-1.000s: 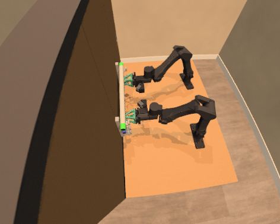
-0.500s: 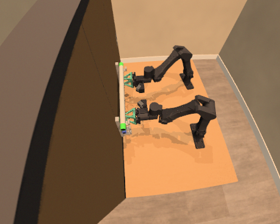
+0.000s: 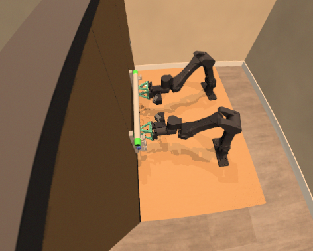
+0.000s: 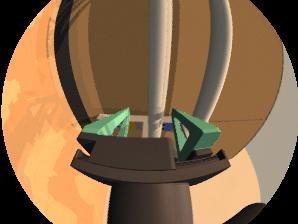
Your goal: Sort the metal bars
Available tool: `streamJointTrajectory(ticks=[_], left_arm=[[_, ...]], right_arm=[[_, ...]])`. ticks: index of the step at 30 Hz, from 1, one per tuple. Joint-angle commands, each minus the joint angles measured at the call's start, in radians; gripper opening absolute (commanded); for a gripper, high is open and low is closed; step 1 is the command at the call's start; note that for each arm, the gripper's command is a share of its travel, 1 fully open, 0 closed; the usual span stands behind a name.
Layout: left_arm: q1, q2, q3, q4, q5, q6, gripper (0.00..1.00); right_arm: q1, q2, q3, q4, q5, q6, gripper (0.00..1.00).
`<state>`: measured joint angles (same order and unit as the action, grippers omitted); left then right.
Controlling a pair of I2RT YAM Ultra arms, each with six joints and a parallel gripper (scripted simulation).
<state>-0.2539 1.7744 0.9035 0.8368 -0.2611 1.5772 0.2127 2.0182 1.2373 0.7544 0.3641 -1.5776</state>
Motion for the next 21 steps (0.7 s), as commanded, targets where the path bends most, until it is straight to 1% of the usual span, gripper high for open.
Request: streamJointTrajectory(ticks=[1, 21], left_arm=[[0.004, -0.028, -0.025, 0.033, -0.003, -0.007, 0.7], [-0.013, -0.1, -0.112, 0.047, -0.019, -0.007, 0.7]], right_arm=[[0.004, -0.029, -0.028, 0.029, 0.002, 0.006, 0.69], [0.024, -0.094, -0.125, 0.061, 0.022, 0.006, 0.69]])
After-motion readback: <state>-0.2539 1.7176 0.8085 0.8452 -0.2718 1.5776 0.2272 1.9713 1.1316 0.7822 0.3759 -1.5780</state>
